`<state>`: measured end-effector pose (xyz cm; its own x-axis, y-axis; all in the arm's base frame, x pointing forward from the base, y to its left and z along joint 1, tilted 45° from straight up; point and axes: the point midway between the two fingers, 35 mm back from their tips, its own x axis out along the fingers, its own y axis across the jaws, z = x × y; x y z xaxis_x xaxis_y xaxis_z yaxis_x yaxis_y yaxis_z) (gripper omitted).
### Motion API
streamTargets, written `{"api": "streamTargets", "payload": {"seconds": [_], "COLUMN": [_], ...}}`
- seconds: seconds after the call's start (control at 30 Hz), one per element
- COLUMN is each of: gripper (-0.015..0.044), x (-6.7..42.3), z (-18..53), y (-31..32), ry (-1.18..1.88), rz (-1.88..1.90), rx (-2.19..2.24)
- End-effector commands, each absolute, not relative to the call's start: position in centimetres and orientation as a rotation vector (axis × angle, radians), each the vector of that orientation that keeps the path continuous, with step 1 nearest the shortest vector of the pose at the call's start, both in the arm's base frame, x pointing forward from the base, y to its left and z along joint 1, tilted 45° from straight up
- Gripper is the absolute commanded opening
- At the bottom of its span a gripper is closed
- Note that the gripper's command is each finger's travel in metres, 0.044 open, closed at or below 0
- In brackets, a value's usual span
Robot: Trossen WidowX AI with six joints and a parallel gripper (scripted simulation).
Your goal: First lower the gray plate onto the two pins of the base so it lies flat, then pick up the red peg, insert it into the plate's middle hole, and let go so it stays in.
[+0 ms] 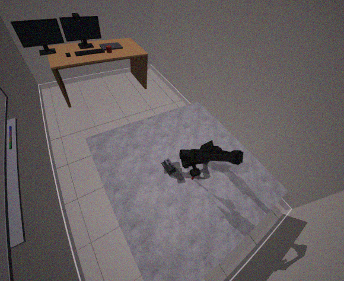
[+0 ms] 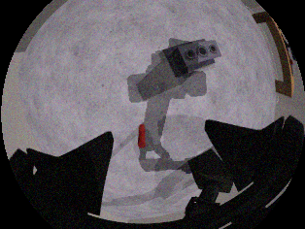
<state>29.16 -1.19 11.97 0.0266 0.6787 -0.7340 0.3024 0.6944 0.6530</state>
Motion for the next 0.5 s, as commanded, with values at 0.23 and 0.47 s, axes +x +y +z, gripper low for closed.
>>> {"api": "streamTargets", "payload": {"seconds": [0.23, 0.47], "gripper": [0.044, 0.044], "x": [24.22, 24.15], "z": [13.8, 13.86], "y": [2.69, 2.74], "ry": [1.748, 1.748], "rz": [-0.3, -0.3], "rx": [1.447, 1.447]}}
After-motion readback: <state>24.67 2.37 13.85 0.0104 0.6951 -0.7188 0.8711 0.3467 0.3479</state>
